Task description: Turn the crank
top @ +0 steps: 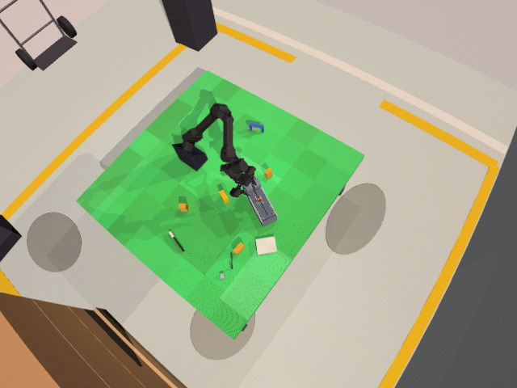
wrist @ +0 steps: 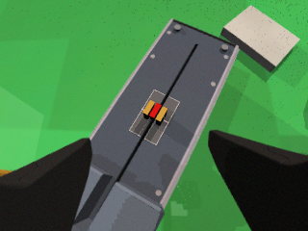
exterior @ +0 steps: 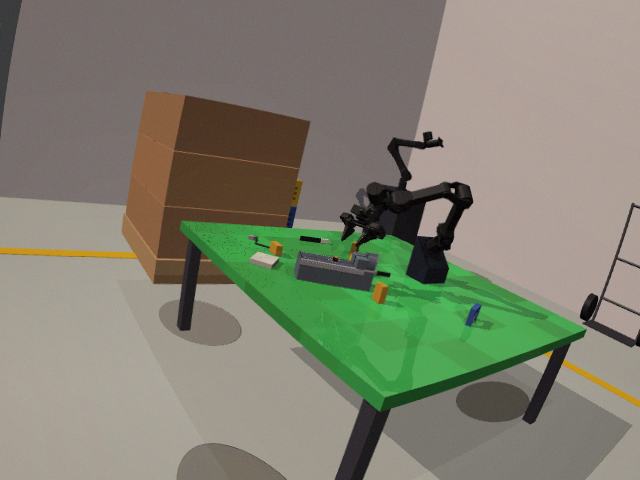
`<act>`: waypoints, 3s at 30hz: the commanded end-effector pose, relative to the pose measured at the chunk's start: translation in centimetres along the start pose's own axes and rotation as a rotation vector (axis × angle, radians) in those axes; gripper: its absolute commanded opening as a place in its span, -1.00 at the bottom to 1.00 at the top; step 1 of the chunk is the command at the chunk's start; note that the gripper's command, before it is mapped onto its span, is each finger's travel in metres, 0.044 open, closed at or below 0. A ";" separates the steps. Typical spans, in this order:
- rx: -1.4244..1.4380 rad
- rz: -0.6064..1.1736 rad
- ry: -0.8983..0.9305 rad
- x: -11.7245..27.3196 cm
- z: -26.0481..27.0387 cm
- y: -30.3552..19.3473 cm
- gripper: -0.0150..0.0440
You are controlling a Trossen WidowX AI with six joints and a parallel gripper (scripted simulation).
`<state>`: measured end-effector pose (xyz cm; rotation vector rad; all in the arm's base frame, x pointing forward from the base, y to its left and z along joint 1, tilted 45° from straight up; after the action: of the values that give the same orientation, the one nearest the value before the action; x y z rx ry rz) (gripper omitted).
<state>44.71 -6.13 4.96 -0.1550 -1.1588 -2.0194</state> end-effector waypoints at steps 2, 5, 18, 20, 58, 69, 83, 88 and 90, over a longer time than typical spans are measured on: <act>0.000 0.000 0.000 0.0 0.0 0.0 0.29; 0.000 0.000 0.000 0.0 0.0 0.0 0.02; 0.000 0.000 0.000 0.0 0.0 0.0 -0.49; 0.000 0.000 0.001 0.0 0.0 0.0 -0.49; 0.000 0.000 0.001 0.0 0.0 0.0 -0.07; 0.000 0.000 0.001 0.0 0.0 0.0 -0.49; 0.000 0.000 0.001 0.0 0.0 0.0 -0.22; 0.000 0.000 0.001 0.0 0.0 0.0 0.22; 0.000 0.000 0.001 0.0 0.0 0.0 0.40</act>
<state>44.70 -6.14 4.97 -0.1536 -1.1577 -2.0199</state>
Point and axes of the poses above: the point midway between the two fingers, 35 mm back from their tips, its own x axis back along the fingers, its own z axis across the jaws, y = z × x, the point moved 2 cm from there along x, back along the fingers, and after that the axes turned 15 degrees about x, right-handed, at the moved point
